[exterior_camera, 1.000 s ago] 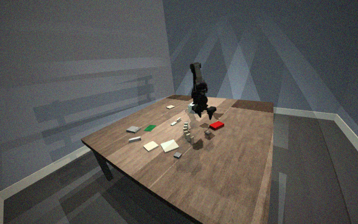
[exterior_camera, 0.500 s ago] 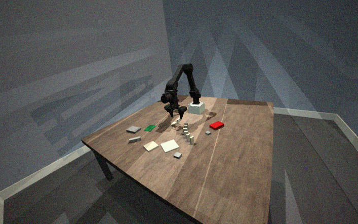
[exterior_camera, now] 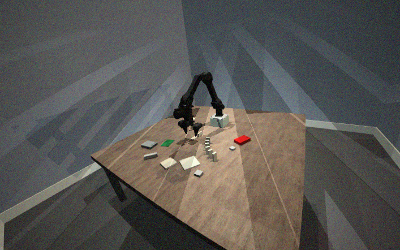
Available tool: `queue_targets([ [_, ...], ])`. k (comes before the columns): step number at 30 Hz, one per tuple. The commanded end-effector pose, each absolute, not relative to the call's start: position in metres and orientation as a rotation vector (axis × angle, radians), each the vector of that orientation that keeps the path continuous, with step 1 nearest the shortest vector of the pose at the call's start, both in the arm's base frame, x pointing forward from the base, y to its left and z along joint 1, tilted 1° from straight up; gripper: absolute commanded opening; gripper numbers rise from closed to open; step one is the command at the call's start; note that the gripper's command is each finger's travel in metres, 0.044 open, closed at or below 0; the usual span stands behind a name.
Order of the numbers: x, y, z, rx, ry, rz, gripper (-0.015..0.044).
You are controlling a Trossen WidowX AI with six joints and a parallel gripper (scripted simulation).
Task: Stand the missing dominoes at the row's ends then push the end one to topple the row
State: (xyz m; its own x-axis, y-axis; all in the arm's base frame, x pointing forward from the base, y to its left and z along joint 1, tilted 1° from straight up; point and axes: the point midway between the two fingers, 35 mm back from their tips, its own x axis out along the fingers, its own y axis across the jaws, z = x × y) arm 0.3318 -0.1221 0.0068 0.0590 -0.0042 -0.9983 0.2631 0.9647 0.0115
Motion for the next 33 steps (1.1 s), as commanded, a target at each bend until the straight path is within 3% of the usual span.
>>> queue_targets([
  [1, 0.325, -0.123, -0.023, 0.210, 1.526, -0.203, 0.0440],
  [20, 0.325, -0.123, -0.038, 0.210, 1.526, -0.203, 0.0440],
  [33, 0.325, -0.123, -0.038, 0.210, 1.526, -0.203, 0.0107],
])
